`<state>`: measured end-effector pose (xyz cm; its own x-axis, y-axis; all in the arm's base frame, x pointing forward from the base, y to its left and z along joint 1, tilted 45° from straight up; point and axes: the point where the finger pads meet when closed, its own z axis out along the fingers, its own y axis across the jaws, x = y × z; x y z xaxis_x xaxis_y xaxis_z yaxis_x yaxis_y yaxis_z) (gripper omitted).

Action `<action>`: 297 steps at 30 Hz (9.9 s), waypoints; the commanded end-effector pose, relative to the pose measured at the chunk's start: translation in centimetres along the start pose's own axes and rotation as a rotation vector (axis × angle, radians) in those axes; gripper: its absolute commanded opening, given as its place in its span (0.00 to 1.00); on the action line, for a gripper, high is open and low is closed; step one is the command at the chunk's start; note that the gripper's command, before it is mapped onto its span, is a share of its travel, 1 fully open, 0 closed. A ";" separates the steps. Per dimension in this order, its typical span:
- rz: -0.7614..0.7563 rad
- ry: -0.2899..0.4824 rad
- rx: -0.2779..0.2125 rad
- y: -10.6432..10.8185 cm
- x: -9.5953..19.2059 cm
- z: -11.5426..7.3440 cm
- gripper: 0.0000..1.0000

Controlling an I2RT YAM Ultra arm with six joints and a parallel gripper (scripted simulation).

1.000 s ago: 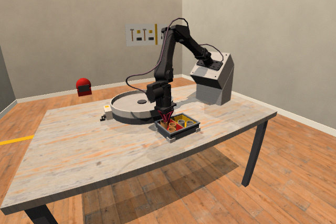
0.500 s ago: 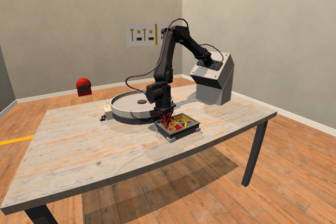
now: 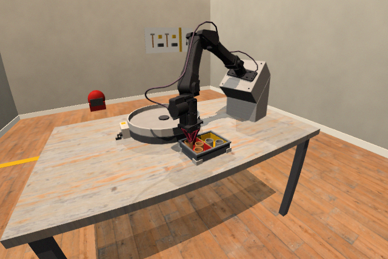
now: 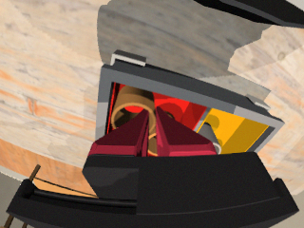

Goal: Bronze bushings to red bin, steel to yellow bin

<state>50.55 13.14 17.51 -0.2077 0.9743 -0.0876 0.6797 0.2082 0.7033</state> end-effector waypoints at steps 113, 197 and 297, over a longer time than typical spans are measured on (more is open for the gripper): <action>0.006 -0.003 -0.032 1.0 -0.6 -0.1 0.00; 0.000 -0.001 -0.023 0.3 0.0 -9.2 0.15; 0.036 0.000 -0.023 -4.9 -5.1 -8.6 0.14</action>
<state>42.66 7.70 19.71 -0.1808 0.9811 -0.0693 0.7015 0.1780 0.6901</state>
